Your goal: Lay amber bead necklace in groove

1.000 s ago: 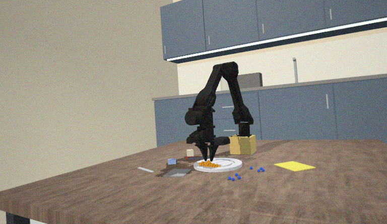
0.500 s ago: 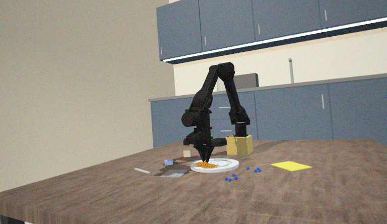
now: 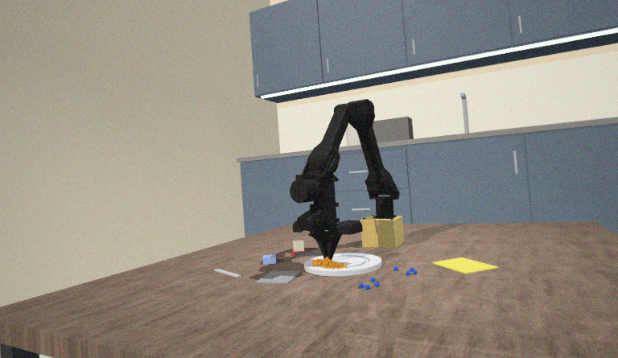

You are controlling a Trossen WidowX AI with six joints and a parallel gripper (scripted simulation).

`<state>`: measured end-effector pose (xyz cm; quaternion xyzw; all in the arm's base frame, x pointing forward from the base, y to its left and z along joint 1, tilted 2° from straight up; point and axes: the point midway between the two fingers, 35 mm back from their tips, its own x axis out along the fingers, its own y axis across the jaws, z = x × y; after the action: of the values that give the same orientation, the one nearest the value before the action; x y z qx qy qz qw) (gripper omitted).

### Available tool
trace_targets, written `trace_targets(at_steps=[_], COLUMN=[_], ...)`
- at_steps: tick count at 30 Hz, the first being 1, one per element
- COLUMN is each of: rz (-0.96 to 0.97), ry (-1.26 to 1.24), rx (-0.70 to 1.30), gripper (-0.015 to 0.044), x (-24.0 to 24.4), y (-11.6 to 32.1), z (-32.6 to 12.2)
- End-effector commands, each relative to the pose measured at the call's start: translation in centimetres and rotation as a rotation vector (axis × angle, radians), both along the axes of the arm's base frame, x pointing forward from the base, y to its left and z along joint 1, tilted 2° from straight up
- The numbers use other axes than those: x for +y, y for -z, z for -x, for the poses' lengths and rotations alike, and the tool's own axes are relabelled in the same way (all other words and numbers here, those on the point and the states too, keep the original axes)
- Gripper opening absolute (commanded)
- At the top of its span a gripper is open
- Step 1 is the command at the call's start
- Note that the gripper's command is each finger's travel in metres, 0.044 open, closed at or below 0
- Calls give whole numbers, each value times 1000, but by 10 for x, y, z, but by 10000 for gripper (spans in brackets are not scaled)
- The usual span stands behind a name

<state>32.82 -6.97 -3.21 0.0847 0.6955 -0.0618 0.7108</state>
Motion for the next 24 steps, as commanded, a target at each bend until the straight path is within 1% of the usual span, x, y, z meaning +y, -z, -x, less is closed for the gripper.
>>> trace_targets(at_steps=[1, 15, 24], rz=[0, -5, -6], ry=[0, 4, 4], rx=[0, 10, 11], gripper=[0, 0, 0], x=[0, 1, 13], y=[0, -14, -16], z=[0, 3, 26])
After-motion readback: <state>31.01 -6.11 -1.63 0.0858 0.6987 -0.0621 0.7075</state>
